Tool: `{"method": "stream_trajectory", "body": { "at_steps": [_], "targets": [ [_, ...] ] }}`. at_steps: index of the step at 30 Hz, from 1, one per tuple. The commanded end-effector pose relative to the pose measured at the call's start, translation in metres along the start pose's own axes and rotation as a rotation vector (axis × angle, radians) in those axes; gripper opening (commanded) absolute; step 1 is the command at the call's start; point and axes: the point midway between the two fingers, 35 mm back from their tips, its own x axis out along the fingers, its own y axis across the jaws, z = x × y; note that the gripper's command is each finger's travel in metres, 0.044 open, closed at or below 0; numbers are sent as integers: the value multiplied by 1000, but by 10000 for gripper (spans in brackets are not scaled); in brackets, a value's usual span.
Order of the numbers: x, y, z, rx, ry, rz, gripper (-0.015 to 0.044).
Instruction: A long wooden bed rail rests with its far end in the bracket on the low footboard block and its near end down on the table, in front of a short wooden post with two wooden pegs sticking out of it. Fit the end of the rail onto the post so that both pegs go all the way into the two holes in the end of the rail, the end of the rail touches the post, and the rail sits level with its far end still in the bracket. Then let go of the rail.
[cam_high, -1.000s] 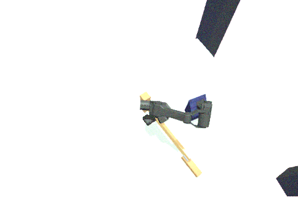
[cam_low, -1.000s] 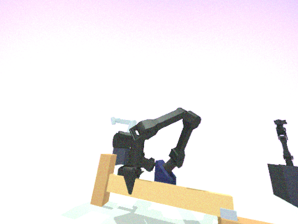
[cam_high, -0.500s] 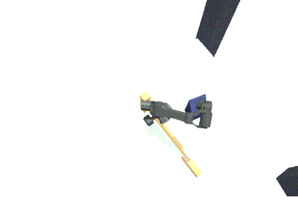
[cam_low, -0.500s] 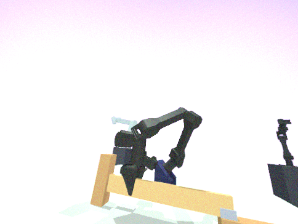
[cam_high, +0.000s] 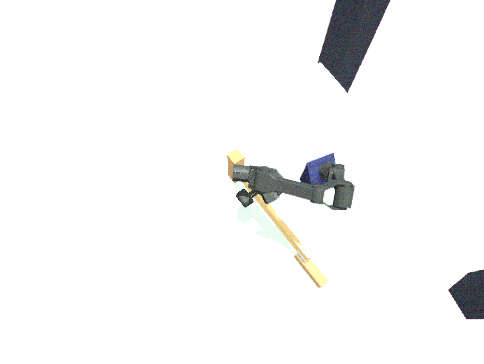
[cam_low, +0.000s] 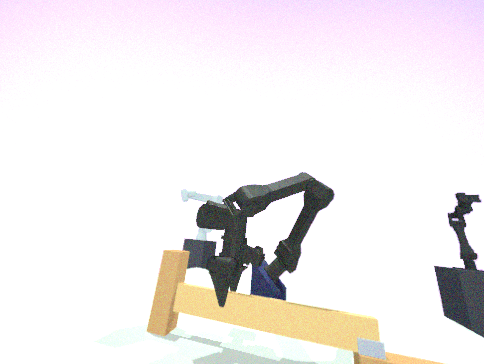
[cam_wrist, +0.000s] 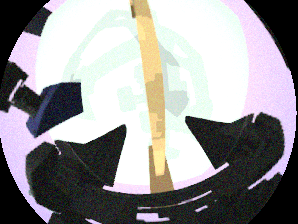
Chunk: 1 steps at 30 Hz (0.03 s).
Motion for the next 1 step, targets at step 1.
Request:
{"method": "stream_trajectory", "body": {
  "at_steps": [1],
  "targets": [
    [0,0,0,0,-1,0,440]
  ]
}}
